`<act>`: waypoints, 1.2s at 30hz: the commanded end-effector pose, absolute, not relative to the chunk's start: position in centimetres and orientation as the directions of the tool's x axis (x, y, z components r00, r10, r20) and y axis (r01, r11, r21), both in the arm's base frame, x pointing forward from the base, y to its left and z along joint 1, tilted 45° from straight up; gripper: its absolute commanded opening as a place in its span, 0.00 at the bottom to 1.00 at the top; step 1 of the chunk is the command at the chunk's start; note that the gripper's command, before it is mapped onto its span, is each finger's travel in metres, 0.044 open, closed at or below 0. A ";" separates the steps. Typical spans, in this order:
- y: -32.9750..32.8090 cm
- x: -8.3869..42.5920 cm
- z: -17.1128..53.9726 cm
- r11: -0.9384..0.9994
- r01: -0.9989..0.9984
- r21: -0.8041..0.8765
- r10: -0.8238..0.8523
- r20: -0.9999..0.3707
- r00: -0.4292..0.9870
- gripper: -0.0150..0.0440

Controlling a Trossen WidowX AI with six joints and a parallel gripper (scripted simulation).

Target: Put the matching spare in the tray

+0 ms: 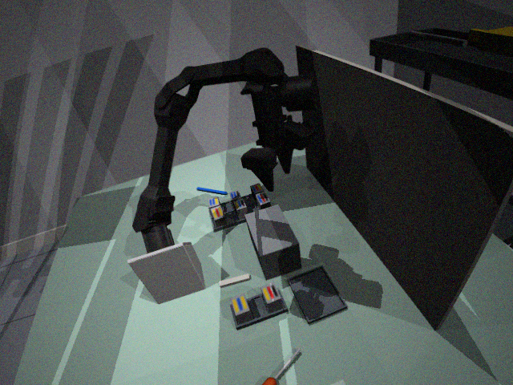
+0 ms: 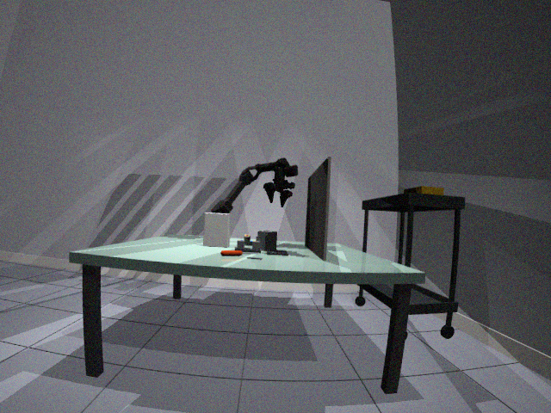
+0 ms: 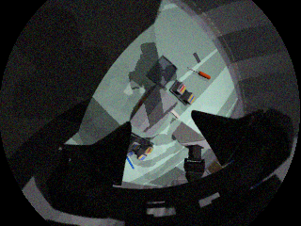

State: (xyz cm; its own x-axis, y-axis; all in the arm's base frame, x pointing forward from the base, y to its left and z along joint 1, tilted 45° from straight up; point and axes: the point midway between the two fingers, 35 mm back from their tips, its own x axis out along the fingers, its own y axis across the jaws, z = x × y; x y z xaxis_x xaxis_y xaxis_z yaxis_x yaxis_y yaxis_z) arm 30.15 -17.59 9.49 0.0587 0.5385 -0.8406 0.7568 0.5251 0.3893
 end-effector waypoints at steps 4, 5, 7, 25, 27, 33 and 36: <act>-15.1 34.9 7.1 0.707 0.121 0.697 0.684 -0.717 0.130 1.00; -15.1 34.9 7.1 0.707 0.121 0.697 0.684 -0.717 0.130 1.00; -15.1 34.9 7.1 0.707 0.121 0.697 0.684 -0.717 0.130 1.00; -10.9 35.7 2.8 0.705 0.120 0.699 0.686 -0.715 0.131 1.00; -10.9 35.7 2.8 0.705 0.120 0.699 0.686 -0.715 0.131 1.00; -10.9 35.7 2.8 0.705 0.120 0.699 0.686 -0.715 0.131 1.00; -10.9 35.7 2.8 0.705 0.120 0.699 0.686 -0.715 0.131 1.00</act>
